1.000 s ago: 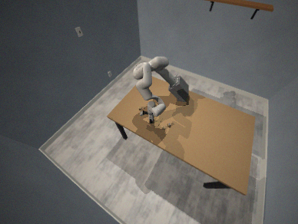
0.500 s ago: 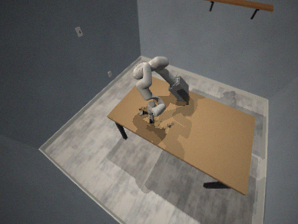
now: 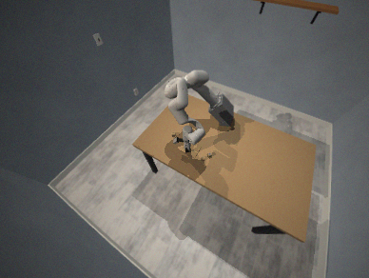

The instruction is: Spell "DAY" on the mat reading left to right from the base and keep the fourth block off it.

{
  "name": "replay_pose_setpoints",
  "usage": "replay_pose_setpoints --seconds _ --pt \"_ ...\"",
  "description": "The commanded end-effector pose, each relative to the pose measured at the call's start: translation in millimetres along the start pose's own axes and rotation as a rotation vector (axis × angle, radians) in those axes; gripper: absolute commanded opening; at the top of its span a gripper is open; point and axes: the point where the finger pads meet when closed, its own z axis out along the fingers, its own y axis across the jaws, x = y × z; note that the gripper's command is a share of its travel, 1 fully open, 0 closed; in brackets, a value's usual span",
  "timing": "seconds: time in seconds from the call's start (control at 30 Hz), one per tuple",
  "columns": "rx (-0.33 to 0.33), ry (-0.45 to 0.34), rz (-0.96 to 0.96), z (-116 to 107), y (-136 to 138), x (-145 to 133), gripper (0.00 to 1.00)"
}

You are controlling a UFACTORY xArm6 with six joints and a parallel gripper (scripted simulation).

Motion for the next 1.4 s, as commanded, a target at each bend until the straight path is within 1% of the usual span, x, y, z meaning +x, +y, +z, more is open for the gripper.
replay_pose_setpoints --seconds 0.0,0.03,0.07,1.2,1.3,1.37 --pt "0.002 0.001 0.001 -1 -1 0 0.47" --pt "0.002 0.001 0.001 -1 -1 0 0.47" --pt "0.002 0.001 0.001 -1 -1 0 0.27" --pt "0.002 0.001 0.001 -1 -1 0 0.27" --pt "0.002 0.001 0.001 -4 -1 0 0.27" --pt "0.002 0.001 0.001 -11 -1 0 0.27"
